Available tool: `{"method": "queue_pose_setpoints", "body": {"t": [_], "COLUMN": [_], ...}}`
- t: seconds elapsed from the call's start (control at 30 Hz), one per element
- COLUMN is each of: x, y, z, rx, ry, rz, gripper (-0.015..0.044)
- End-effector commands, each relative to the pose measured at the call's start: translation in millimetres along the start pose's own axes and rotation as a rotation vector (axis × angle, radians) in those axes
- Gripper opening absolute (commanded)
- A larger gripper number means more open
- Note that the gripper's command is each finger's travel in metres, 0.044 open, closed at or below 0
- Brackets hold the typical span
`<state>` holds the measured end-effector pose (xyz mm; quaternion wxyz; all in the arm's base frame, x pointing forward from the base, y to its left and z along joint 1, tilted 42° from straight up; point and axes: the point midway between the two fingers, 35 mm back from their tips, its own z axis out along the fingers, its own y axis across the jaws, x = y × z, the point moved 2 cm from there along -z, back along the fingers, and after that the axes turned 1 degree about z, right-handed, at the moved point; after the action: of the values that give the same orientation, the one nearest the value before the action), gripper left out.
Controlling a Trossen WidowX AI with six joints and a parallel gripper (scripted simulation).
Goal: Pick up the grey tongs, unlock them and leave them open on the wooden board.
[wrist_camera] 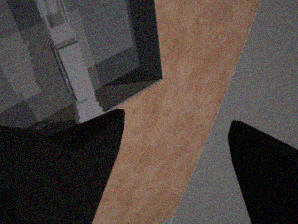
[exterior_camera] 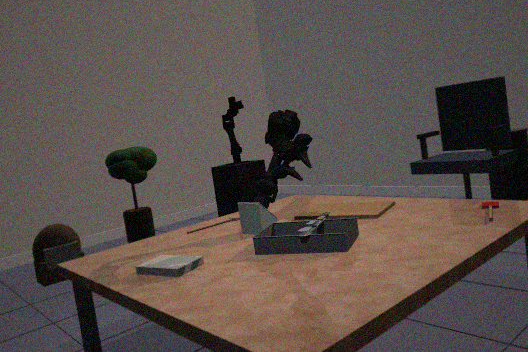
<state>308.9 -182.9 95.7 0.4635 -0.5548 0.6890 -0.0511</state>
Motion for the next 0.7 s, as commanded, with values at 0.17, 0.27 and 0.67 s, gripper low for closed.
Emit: {"method": "queue_pose_setpoints", "body": {"t": [0.17, 0.27, 0.67], "x": [-25, -25, -21], "y": [89, 89, 90], "z": [81, 81, 81], "rx": [-0.224, -0.224, -0.223], "ry": [-0.287, -0.287, -0.285], "rz": [-0.202, -0.202, -0.202], "gripper": [0.0260, 0.0260, 0.0260]}}
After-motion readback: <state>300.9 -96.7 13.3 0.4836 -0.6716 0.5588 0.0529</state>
